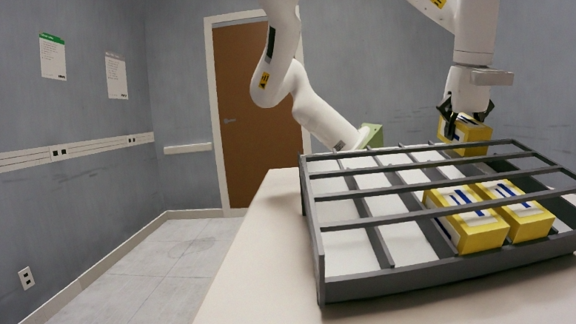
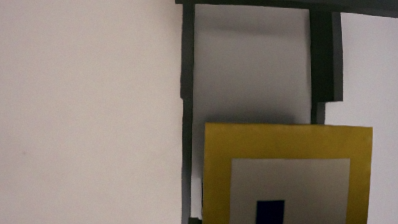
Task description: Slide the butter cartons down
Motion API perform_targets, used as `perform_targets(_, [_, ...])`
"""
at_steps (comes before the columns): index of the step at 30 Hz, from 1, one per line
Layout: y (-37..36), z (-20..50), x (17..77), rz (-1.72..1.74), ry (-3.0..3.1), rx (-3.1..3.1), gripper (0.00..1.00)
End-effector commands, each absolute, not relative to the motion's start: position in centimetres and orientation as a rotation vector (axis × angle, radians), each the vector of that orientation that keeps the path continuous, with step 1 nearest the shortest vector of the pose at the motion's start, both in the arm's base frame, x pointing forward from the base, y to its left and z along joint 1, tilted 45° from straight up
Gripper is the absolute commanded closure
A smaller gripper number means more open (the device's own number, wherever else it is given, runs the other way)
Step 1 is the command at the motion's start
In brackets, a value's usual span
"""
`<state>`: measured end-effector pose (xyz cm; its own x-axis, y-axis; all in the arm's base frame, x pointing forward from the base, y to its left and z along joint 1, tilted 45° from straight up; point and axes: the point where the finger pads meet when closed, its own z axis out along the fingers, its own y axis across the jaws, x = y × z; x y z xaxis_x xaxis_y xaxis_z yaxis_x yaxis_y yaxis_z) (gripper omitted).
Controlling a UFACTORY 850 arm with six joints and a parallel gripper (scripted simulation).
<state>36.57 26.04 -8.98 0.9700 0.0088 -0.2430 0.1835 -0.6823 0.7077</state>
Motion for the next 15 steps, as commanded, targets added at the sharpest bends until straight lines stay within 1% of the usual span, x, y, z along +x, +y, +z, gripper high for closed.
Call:
perform_targets(1, [26.14,-8.93,36.63,-0.278,0.134,2.310,1.00])
perform_targets(15, [25.96,-9.07,36.62,-0.278,0.134,2.310,1.00])
